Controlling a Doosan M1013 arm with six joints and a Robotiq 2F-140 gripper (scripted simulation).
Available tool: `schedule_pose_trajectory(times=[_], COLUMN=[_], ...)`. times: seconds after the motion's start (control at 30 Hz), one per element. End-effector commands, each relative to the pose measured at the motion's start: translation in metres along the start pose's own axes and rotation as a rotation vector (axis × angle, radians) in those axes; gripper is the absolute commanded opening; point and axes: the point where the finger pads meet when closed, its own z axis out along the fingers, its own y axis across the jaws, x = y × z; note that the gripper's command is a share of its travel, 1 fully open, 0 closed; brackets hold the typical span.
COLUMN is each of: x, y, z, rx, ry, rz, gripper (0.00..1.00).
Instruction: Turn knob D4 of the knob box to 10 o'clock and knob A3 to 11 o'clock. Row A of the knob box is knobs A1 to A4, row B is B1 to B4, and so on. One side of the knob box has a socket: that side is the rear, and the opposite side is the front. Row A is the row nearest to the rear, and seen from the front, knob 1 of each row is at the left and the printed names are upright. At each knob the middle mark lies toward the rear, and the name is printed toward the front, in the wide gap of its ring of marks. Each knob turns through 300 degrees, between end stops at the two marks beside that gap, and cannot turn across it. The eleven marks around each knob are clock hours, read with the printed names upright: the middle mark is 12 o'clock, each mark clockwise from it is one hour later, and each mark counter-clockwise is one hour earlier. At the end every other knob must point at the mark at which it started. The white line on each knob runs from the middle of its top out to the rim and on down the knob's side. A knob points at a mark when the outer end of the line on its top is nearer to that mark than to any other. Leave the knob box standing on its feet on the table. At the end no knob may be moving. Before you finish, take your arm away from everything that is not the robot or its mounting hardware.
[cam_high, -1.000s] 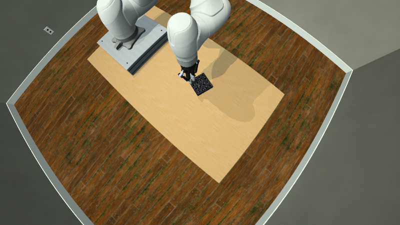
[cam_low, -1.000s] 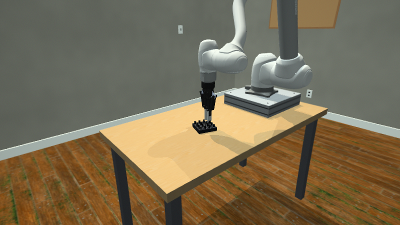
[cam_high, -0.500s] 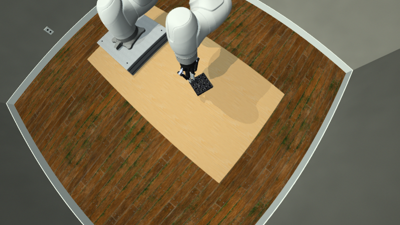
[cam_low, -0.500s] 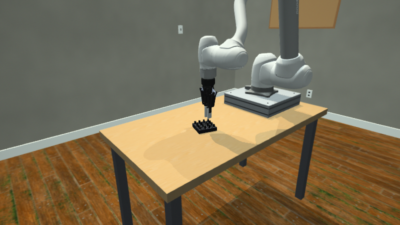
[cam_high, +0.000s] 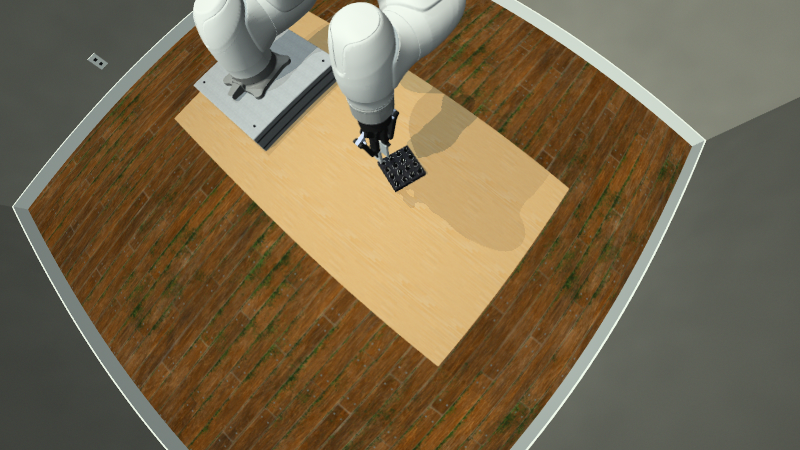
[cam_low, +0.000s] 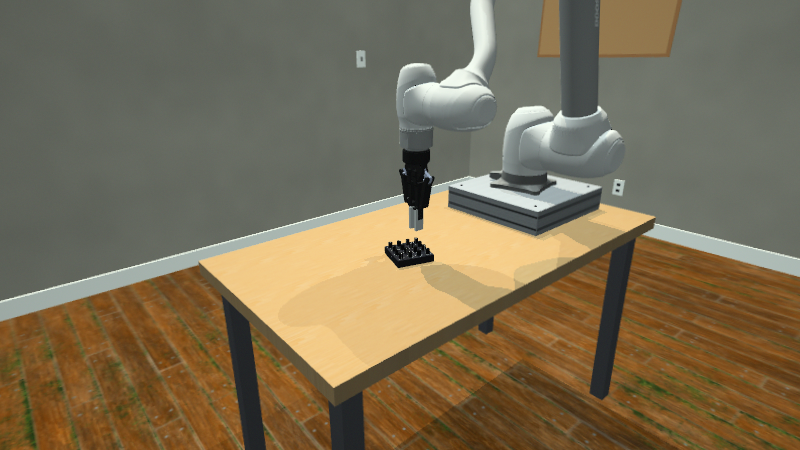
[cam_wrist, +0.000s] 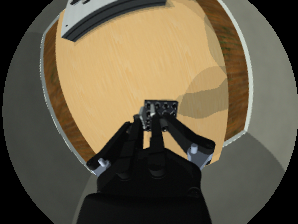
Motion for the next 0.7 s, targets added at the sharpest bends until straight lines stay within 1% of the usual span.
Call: schedule_pose_trajectory(times=[0.0, 0.13, 0.17, 0.43, 0.53, 0.67], x=[0.0, 0.0, 0.0, 0.0, 0.0, 0.0], y=[0.0, 0.0, 0.0, 0.0, 0.0, 0.0], z=[0.0, 0.0, 0.0, -0.008, -0.019, -0.04], rx=[0.0, 0.0, 0.0, 0.0, 0.0, 0.0], ry=[0.0, 0.0, 0.0, 0.0, 0.0, 0.0], rz=[0.0, 0.0, 0.0, 0.0, 0.0, 0.0], gripper=[0.12, 0.12, 1.0, 1.0, 1.0, 1.0])
